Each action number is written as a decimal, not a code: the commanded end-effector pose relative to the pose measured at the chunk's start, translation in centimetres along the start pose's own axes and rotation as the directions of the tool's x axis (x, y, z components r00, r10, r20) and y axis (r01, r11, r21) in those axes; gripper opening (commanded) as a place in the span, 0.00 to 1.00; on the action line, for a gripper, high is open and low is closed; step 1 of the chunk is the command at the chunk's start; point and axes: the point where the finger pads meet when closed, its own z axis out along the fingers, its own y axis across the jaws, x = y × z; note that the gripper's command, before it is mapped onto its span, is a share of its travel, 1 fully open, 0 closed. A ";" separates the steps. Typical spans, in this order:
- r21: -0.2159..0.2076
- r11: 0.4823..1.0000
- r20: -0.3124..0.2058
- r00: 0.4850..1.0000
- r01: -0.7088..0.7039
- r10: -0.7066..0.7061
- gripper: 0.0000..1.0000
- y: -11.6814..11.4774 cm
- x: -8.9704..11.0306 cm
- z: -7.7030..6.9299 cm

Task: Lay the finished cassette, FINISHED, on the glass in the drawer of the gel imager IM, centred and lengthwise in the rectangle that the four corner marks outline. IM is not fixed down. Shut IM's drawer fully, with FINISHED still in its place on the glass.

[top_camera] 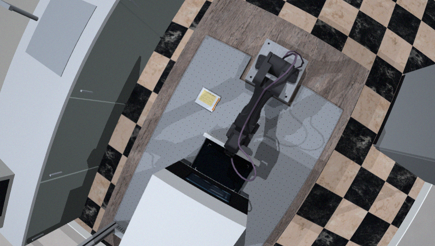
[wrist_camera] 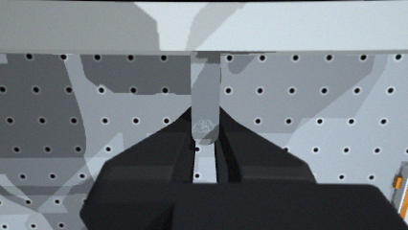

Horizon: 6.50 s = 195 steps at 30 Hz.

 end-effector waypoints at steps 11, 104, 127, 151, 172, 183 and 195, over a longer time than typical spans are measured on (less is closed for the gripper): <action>-0.003 1.000 -0.015 1.000 0.001 -0.001 0.00 -0.2 0.3 -1.5; -0.003 1.000 -0.109 0.994 -0.002 0.001 0.00 -0.2 5.7 -2.9; -0.003 1.000 -0.109 0.994 -0.002 0.001 0.00 -0.2 5.7 -2.9; -0.002 1.000 -0.099 0.995 0.001 -0.001 0.35 0.0 3.2 -1.9; -0.001 1.000 -0.072 0.997 0.002 -0.003 0.35 -0.1 2.1 -3.4; -0.001 1.000 -0.072 0.997 0.000 0.000 0.35 -0.2 2.0 -4.6; -0.001 1.000 -0.072 0.997 -0.002 0.002 0.35 -0.3 1.9 -6.2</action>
